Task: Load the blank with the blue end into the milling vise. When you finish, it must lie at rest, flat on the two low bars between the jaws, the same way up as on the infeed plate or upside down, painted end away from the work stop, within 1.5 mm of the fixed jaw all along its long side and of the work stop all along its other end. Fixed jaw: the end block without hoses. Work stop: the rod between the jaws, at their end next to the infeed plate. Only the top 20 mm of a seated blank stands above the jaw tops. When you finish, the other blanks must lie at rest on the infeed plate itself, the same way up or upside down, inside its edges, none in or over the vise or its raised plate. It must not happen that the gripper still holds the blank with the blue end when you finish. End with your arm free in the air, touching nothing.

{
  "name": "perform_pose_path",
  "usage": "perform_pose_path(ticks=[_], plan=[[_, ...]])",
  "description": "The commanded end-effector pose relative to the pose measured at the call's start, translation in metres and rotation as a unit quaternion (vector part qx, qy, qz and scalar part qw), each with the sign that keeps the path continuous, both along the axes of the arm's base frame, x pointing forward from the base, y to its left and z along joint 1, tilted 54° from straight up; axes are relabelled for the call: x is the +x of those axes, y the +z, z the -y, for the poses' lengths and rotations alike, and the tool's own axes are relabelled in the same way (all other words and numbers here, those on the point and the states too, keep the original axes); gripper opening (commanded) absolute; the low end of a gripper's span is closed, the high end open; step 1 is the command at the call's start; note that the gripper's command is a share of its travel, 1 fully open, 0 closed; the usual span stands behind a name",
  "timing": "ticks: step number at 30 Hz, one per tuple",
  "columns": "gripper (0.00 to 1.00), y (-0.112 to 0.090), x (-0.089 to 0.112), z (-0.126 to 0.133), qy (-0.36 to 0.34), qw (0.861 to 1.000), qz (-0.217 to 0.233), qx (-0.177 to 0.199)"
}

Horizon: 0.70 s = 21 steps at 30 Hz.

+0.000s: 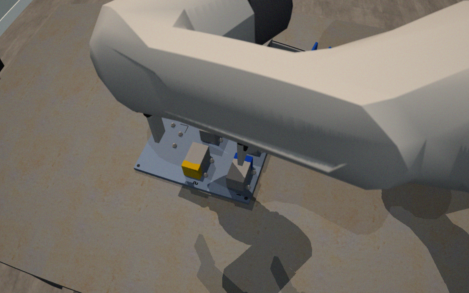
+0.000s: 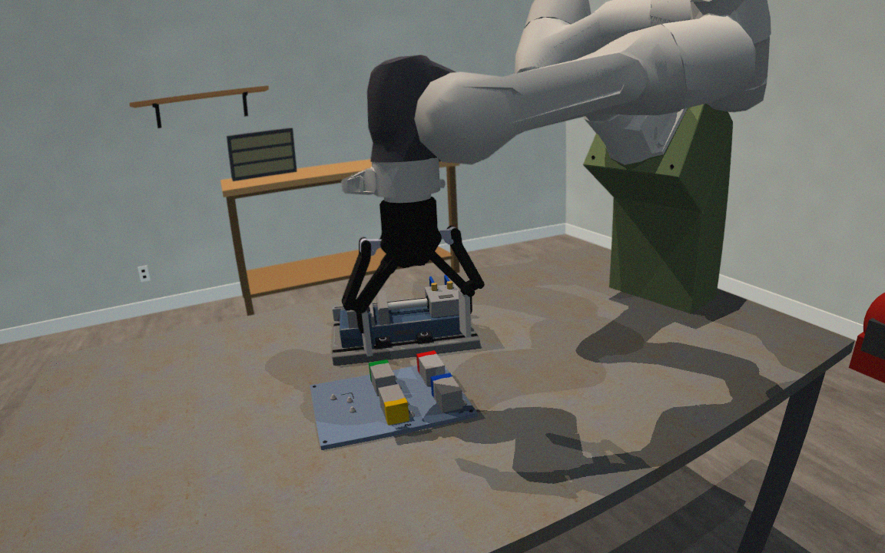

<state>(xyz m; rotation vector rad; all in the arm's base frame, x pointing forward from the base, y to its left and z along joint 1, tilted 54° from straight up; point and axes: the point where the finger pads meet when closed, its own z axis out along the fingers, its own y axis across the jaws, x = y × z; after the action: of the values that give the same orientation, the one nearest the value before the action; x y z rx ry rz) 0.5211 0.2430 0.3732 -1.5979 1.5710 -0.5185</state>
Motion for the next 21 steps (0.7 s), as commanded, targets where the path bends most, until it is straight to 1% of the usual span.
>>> perform_pose_path(ticks=[1, 9, 13, 21], plan=[[1.00, -0.0013, 0.0008, 0.0027, -0.004, 1.000, -0.002, 0.002], [1.00, -0.0004, 0.0002, 0.0013, -0.001, 1.000, 0.000, 0.001], [1.00, -0.0021, 0.0013, 0.0059, -0.004, 1.000, -0.002, 0.002], [1.00, -0.0021, 0.0013, 0.0059, -0.004, 1.000, -0.002, 0.002]])
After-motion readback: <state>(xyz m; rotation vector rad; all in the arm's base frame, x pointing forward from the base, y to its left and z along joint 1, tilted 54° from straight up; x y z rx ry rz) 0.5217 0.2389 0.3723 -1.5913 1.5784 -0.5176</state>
